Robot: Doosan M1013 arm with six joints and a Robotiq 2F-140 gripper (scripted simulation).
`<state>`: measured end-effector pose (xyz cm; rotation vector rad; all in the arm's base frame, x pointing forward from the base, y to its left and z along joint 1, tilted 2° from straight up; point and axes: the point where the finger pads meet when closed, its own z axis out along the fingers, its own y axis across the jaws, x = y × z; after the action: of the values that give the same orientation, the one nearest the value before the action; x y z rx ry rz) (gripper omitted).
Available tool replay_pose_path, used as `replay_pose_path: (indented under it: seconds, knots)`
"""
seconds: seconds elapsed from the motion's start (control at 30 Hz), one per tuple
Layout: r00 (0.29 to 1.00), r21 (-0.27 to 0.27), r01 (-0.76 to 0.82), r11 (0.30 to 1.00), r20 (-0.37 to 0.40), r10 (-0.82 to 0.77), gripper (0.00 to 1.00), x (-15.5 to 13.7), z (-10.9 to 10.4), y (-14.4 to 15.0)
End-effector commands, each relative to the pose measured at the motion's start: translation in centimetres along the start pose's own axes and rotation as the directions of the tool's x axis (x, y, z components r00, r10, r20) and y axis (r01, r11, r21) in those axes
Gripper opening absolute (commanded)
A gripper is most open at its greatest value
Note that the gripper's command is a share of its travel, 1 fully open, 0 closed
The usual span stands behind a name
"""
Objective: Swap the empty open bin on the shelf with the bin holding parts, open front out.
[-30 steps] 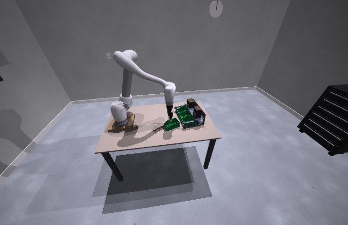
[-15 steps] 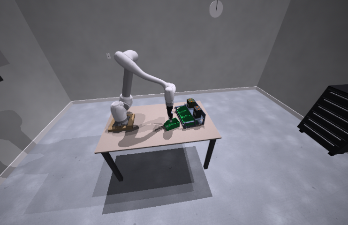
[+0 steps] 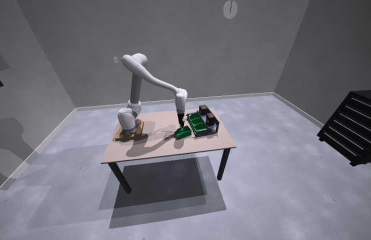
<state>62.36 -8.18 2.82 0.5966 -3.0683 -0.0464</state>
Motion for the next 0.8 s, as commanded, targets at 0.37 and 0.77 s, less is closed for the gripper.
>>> replay_pose_path:
  seconds: [0.37, 0.77]
  knots:
    - [1.000, 0.000, 0.000, 1.000, 0.000, 0.000, 0.10, 0.00, -0.01, 0.00]
    - [1.000, 0.000, 0.000, 1.000, 0.000, 0.000, 0.10, 0.00, -0.01, 0.00]
